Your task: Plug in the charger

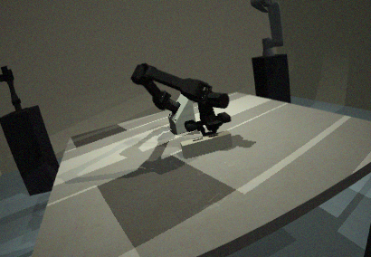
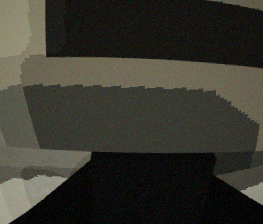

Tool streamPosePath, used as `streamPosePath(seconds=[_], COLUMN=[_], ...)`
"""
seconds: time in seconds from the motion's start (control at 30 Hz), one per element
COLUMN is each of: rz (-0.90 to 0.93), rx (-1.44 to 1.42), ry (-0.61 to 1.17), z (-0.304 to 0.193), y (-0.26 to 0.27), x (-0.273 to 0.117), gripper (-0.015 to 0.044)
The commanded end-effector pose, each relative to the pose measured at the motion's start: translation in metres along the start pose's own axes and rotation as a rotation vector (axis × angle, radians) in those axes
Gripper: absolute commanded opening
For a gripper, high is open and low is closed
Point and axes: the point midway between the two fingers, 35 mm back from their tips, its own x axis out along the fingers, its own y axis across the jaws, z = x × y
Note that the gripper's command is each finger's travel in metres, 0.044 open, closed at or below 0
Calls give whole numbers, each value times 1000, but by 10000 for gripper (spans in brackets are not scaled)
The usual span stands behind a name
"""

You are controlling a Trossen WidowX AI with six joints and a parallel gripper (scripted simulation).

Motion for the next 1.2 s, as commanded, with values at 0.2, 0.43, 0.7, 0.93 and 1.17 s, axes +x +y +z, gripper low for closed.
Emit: streamPosePath(seconds=[0.2,0.43,0.7,0.93,1.17], rz=[0,0,0,0,0], rx=[-1,-1,0,0,0], ry=[-7,-7,-7,-7,-7], z=[6,8,12,14,17], y=[0,0,0,0,0], x=[-1,-1,-1,-1,-1], gripper=[0,0,0,0,0])
